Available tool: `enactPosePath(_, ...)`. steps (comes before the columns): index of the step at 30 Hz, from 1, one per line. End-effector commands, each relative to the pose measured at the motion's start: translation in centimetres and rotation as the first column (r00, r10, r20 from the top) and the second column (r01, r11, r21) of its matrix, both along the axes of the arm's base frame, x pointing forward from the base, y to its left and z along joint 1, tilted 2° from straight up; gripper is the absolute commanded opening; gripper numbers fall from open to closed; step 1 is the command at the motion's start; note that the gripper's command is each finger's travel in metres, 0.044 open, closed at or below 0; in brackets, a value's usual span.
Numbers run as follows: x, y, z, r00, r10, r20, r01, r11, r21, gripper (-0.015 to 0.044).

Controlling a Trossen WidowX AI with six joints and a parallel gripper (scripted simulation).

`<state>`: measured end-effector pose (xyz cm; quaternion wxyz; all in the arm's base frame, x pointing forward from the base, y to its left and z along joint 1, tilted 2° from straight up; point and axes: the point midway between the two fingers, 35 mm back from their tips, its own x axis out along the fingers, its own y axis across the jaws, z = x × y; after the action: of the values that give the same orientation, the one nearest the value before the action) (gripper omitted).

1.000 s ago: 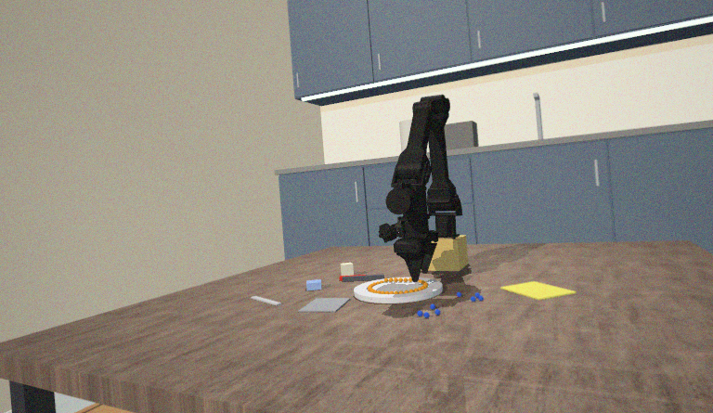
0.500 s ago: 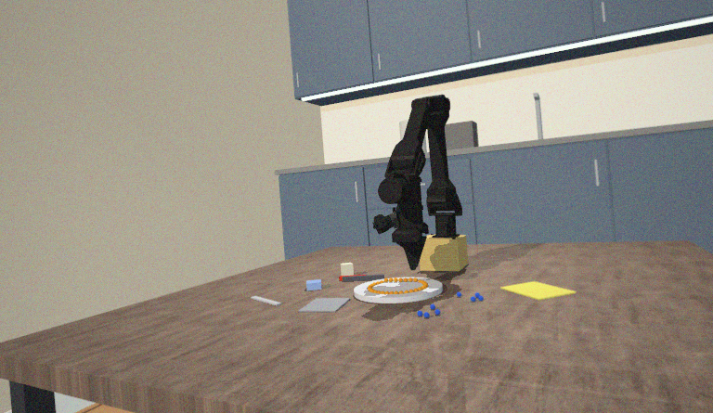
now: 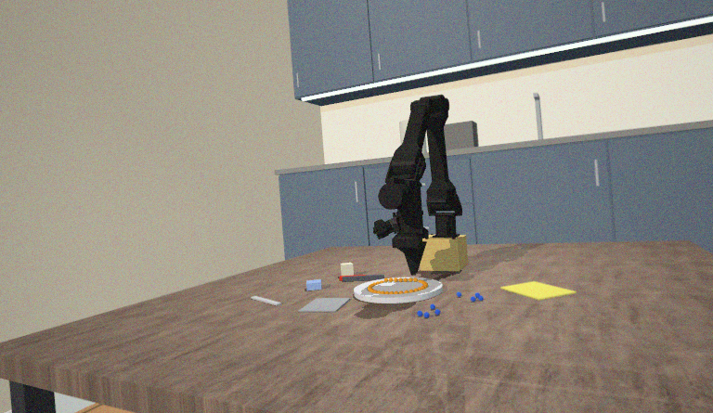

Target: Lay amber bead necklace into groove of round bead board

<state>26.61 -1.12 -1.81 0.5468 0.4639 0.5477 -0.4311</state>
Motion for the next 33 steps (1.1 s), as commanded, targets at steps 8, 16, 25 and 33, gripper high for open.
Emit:
enactPosePath(8,-0.5,0.1,-1.8,1.000,0.003,-0.018,-0.003,1.000,0.003,0.0120)
enactPosePath(16,-0.3,0.1,-1.6,1.000,0.002,-0.012,-0.002,1.000,0.001,0.0015)
enactPosePath(25,-0.3,0.1,-1.6,1.000,0.002,-0.012,-0.002,1.000,0.001,0.0000)
enactPosePath(33,-0.3,0.1,-1.6,1.000,0.002,-0.012,-0.002,1.000,0.001,0.0000)
